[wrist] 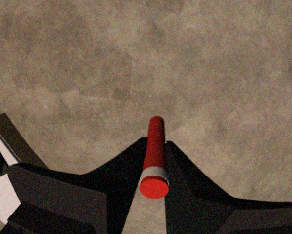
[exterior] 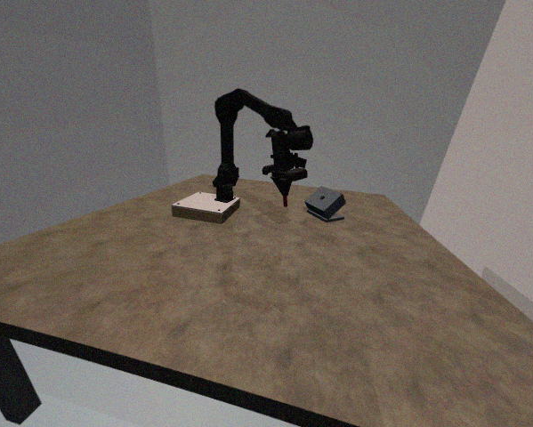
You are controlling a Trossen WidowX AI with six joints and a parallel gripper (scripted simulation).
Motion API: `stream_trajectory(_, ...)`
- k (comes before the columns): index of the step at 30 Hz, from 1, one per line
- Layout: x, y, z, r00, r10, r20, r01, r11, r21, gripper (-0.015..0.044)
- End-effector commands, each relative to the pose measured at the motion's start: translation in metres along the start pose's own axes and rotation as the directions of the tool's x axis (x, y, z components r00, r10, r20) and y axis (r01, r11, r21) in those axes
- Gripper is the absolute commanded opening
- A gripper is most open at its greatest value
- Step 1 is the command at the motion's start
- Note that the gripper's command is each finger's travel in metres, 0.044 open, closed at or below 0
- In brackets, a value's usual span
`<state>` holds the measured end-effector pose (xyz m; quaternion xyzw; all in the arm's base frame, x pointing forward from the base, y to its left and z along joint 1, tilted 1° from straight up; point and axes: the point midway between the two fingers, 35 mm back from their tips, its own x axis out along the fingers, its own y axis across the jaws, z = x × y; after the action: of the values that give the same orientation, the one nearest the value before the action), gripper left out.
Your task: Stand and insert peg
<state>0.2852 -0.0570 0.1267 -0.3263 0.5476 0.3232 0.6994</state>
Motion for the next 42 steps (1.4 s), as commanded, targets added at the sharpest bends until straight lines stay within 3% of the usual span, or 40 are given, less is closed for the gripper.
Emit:
stream_trajectory(1,-0.001,0.000,0.013,0.999,-0.010,0.042,0.013,0.998,-0.054,0.0000)
stream_trajectory(42,-0.022,0.020,0.118,0.921,-0.011,0.390,0.210,0.856,-0.472,0.0000)
